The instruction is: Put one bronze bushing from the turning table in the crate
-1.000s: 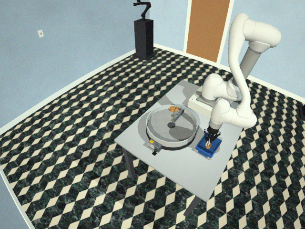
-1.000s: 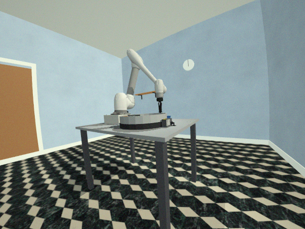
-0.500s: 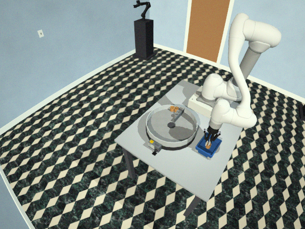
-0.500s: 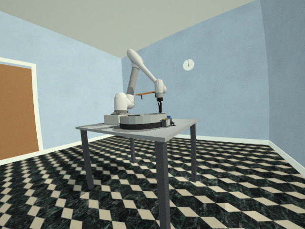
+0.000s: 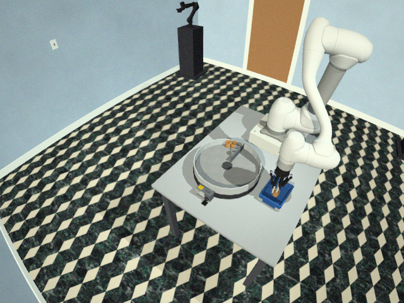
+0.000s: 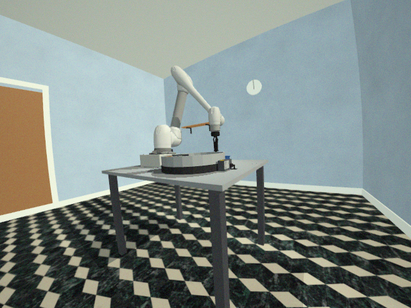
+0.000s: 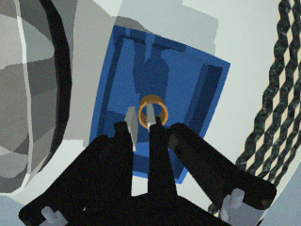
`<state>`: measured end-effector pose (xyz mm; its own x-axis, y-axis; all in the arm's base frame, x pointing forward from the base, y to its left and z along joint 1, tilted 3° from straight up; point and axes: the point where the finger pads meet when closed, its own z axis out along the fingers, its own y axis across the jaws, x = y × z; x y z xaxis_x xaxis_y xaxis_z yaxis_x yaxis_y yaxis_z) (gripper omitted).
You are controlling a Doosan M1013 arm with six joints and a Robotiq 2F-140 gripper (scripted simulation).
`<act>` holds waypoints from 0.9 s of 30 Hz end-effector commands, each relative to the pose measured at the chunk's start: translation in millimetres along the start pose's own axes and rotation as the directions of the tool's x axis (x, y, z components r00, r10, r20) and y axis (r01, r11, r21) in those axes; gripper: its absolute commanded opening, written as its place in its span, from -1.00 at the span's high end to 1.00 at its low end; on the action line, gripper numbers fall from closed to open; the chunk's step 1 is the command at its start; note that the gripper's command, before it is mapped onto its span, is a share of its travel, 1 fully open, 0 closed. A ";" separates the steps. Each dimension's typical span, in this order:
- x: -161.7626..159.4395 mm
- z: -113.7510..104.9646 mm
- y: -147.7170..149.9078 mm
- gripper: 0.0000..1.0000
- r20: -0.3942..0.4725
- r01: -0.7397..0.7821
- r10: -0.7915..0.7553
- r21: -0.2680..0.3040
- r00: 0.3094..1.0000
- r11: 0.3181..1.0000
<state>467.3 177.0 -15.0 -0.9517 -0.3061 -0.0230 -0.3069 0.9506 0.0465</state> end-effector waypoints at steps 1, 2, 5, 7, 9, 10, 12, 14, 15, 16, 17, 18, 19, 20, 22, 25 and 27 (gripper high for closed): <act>0.0 -0.1 0.1 0.79 0.000 0.000 0.000 0.000 1.000 1.000; 0.0 -0.1 0.1 0.79 0.000 0.000 0.000 0.000 1.000 1.000; 0.0 -0.1 0.1 0.79 0.000 0.000 0.000 0.000 1.000 1.000; 0.0 -0.1 0.1 0.79 0.000 0.000 0.000 0.000 1.000 1.000; 0.0 -0.1 0.1 0.79 0.000 0.000 0.000 0.000 1.000 1.000; 0.0 -0.1 0.1 0.79 0.000 0.000 0.000 0.000 1.000 1.000; 0.0 -0.1 0.1 0.79 0.000 0.000 0.000 0.000 1.000 1.000; 0.0 -0.1 0.1 0.79 0.000 0.000 0.000 0.000 1.000 1.000; 0.0 -0.1 0.1 0.79 0.000 0.000 0.000 0.000 1.000 1.000; 0.0 -0.1 0.1 0.79 0.000 0.000 0.000 0.000 1.000 1.000; 0.0 -0.1 0.1 0.79 0.000 0.000 0.000 0.000 1.000 1.000; 0.0 -0.1 0.1 0.79 0.000 0.000 0.000 0.000 1.000 1.000; 0.0 -0.2 0.1 0.79 0.000 0.000 0.000 0.000 1.000 1.000; 0.0 -0.5 0.1 0.79 0.000 0.000 0.000 0.000 1.000 1.000; 0.0 -1.9 0.1 0.79 0.000 0.000 0.000 0.000 1.000 1.000; 0.1 -6.6 0.1 0.79 0.000 0.000 0.000 0.000 1.000 1.000; 0.1 -11.7 0.1 0.79 0.000 0.000 0.000 0.000 1.000 1.000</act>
<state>467.1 176.5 -7.0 -0.9517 -0.3061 -0.0232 -0.3069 0.9506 0.0465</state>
